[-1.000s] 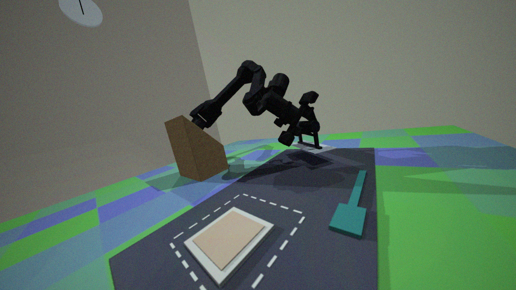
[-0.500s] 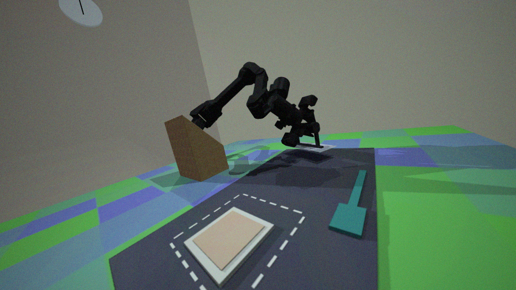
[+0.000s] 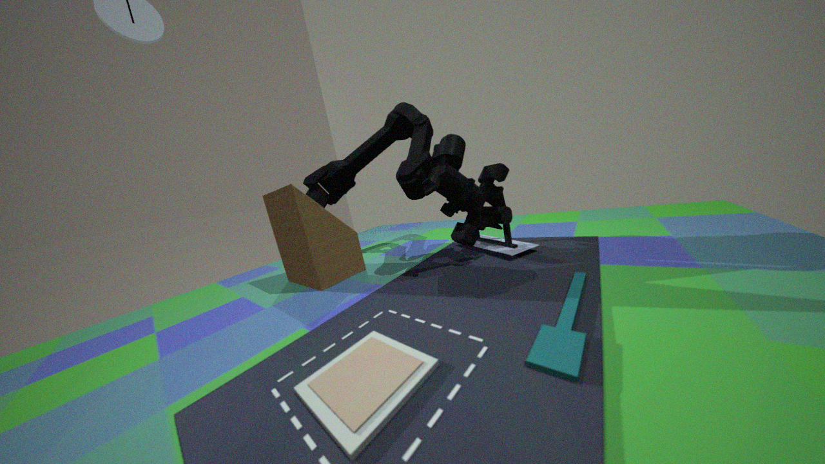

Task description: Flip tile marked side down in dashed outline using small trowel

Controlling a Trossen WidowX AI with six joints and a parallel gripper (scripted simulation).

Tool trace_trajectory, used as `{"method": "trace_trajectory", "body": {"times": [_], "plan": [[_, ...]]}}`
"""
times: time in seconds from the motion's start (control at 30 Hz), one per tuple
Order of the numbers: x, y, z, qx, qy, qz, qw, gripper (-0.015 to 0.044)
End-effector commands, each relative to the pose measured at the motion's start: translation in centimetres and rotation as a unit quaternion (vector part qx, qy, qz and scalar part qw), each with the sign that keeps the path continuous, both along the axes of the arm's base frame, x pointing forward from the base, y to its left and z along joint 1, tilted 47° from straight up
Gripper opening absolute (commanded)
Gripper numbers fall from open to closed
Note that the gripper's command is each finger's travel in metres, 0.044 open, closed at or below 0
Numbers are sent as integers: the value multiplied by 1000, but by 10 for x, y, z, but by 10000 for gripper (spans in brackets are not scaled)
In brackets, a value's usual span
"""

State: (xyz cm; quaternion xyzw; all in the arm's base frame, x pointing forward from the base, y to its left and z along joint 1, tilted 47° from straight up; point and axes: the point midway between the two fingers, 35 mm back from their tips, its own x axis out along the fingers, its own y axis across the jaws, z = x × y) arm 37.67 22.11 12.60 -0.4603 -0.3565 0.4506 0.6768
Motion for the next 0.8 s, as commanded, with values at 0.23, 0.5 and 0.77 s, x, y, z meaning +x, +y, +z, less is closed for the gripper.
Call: {"method": "trace_trajectory", "body": {"times": [0.23, 0.5, 0.77], "plan": [[3, 9, -5, 2, -10, -5, 1000, 26], [3, 9, -5, 2, -10, -5, 1000, 236], [3, 9, -5, 2, -10, -5, 1000, 300]]}}
